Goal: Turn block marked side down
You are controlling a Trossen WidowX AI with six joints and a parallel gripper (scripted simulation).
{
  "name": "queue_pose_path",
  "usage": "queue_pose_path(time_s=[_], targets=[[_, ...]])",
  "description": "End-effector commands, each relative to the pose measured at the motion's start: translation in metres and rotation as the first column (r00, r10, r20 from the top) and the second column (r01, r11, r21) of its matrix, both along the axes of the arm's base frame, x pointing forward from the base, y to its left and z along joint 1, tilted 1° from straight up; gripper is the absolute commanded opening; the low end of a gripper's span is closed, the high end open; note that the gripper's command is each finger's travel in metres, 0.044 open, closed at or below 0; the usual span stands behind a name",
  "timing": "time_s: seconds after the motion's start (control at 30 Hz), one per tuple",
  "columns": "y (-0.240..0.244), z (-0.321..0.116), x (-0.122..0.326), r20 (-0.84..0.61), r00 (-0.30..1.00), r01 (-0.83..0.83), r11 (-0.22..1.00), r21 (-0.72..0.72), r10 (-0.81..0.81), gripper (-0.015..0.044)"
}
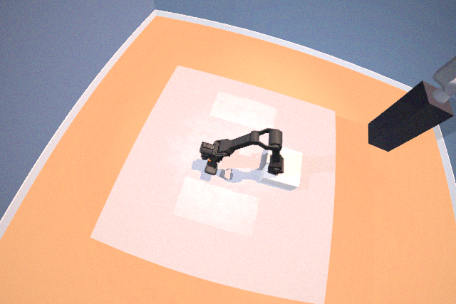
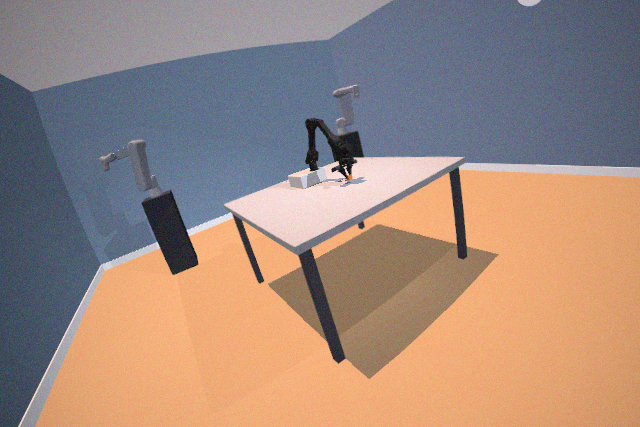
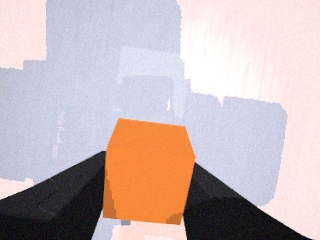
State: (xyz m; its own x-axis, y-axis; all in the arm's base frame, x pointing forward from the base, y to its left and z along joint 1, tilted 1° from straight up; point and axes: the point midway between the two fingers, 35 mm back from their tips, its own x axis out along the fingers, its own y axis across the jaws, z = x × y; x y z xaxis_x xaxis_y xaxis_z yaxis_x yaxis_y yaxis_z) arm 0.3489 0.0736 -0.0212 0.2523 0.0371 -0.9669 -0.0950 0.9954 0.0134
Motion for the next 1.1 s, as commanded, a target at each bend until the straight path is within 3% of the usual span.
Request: queue_pose_path(time_s=[0.0, 0.4, 0.57, 1.07], targets=[[-0.001, -0.003, -0.003, 0.07, 0.998, 0.005, 1.0, 0.004, -0.005, 0.0], [-0.002, 0.0, -0.009, 0.256, 0.967, 0.008, 1.0, 0.027, -0.015, 0.0], [-0.002, 0.0, -0.009, 0.269, 0.963, 0.008, 1.0, 0.028, -0.015, 0.0], [0.001, -0.028, 0.002, 0.451, 0.892, -0.001, 0.999, 0.041, -0.017, 0.0]])
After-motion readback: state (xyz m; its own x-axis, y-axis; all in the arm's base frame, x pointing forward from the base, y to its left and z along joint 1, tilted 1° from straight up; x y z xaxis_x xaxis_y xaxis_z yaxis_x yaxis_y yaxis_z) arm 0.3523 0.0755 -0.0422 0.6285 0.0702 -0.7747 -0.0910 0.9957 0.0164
